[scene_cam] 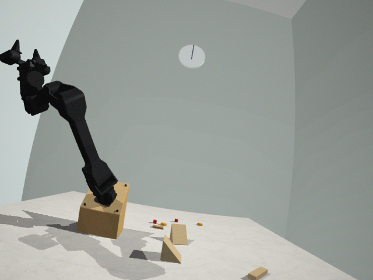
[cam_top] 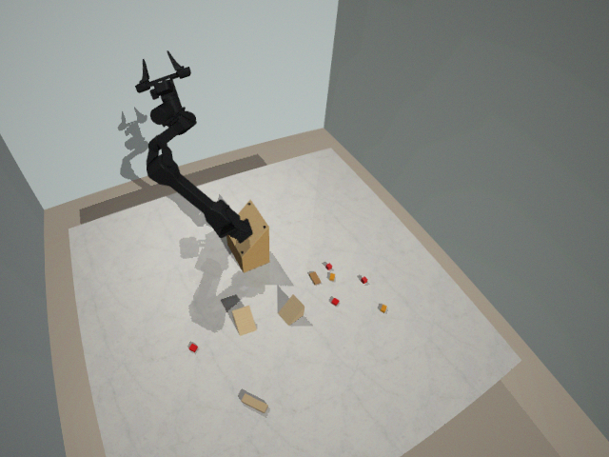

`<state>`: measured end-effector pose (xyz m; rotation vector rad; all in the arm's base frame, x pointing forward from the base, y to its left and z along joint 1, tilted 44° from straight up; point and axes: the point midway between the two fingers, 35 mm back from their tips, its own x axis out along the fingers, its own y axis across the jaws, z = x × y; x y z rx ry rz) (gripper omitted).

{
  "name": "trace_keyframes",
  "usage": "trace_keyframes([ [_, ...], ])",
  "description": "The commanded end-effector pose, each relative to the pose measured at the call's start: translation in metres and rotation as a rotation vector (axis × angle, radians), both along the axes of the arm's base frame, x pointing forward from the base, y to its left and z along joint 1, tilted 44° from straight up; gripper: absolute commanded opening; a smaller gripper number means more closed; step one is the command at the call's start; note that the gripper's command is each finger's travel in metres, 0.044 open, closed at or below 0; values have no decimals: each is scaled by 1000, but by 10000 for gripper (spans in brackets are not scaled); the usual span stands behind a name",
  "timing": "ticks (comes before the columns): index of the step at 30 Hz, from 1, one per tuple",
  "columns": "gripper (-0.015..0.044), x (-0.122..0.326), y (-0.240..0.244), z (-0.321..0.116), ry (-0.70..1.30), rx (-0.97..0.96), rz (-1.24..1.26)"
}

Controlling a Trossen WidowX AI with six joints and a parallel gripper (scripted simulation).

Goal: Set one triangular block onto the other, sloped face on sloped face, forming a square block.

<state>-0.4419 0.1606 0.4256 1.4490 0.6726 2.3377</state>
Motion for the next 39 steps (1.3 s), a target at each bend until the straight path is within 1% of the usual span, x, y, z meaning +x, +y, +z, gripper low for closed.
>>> trace_keyframes([
  [1, 426, 0, 2, -1, -5, -1, -6],
  [2, 440, 1, 10, -2, -20, -6, -23],
  [9, 440, 29, 110, -28, -224, -88, -255],
  [13, 440, 60, 165, -45, -337, -154, -390],
  [17, 440, 99, 215, -65, -444, -233, -522],
  [20, 440, 135, 249, -82, -520, -303, -623],
  [23, 440, 178, 273, -88, -543, -360, -708],
  [28, 440, 242, 308, -115, -645, -486, -855],
  [33, 440, 319, 331, -145, -746, -641, -1005],
  [39, 440, 416, 336, -181, -854, -856, -1169],
])
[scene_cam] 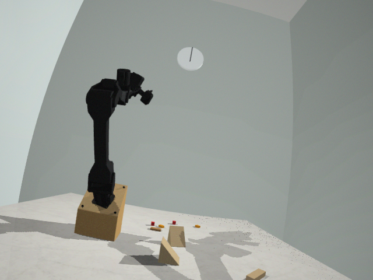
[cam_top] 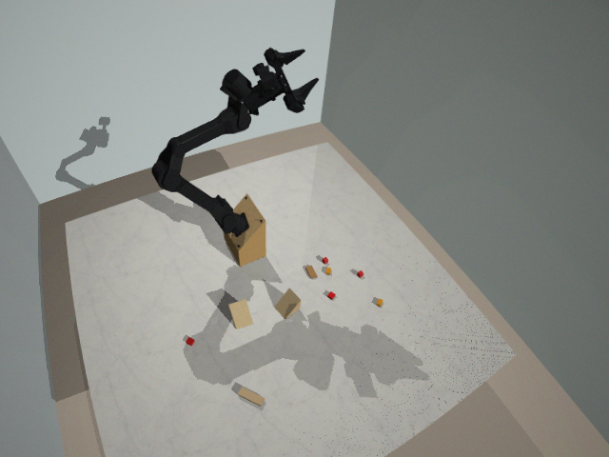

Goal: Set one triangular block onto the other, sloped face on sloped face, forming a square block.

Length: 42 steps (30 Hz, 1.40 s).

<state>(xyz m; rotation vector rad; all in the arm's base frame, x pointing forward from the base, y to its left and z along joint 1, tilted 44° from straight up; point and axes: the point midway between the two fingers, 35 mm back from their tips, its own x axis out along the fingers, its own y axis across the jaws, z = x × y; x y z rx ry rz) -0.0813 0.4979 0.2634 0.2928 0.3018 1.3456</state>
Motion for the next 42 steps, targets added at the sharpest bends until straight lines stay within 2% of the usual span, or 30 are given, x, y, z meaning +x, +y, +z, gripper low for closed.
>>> trace_keyframes([
  [1, 440, 72, -3, -25, -51, -133, -157],
  [6, 440, 144, -21, -51, -29, -263, -310],
  [12, 440, 234, -66, -84, -56, -472, -521],
  [18, 440, 309, -135, -114, -49, -702, -723],
  [24, 440, 362, -222, -139, 0, -948, -905],
  [33, 440, 388, -370, -163, 168, -1342, -1118],
  [42, 440, 348, -510, -169, 477, -1743, -1217],
])
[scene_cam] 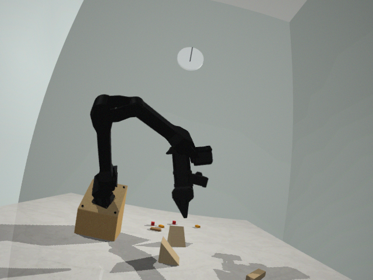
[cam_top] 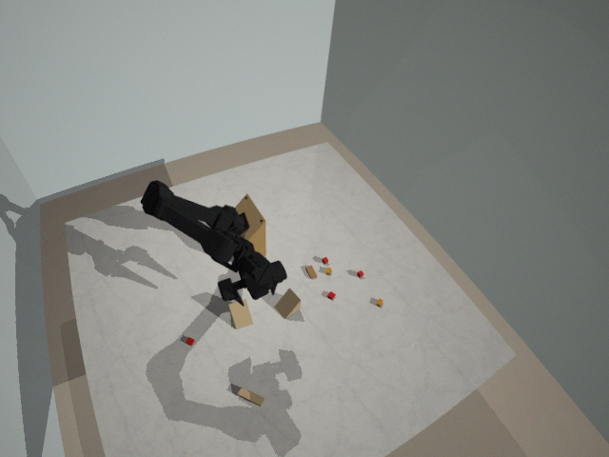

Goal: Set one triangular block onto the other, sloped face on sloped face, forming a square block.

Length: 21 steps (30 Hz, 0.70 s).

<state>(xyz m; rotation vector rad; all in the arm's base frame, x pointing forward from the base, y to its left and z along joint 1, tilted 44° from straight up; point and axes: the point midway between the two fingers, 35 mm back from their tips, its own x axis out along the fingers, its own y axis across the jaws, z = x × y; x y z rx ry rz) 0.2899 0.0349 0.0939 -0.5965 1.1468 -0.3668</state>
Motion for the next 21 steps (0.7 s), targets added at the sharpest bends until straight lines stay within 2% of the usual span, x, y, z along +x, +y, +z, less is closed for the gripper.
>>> trace_keyframes([
  [1, 440, -30, -58, 2, 151, -97, -131],
  [21, 440, -28, -76, -12, 177, -104, -152],
])
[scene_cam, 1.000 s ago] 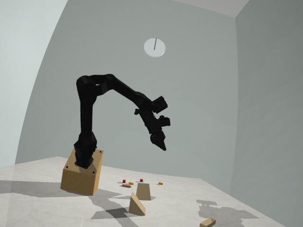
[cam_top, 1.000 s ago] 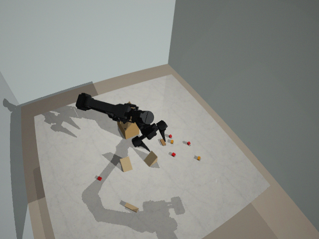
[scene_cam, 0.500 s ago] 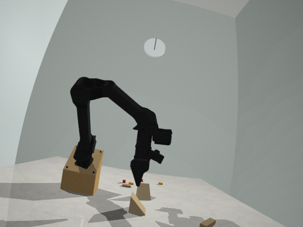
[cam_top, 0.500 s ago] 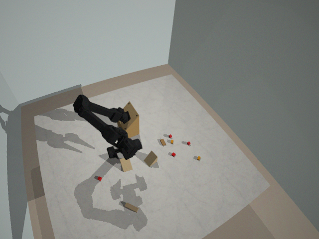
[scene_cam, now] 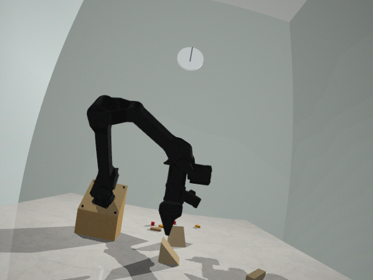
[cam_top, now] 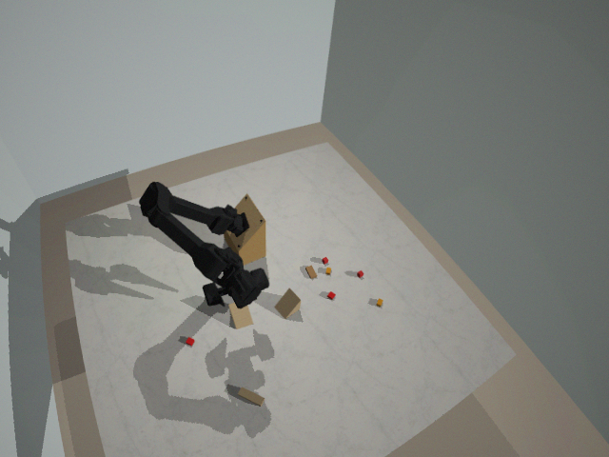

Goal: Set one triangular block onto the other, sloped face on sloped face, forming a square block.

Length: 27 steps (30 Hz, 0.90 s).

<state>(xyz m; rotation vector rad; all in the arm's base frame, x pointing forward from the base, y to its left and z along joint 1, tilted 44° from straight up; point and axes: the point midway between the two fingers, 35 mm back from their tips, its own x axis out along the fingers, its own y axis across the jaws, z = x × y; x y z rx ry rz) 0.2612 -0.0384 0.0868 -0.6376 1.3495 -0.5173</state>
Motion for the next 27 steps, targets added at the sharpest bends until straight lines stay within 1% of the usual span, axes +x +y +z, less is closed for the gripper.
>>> trace_keyframes([
  [1, 440, 2, -4, -6, 6, -2, 4],
  [27, 440, 13, -32, -36, 5, -1, 4],
])
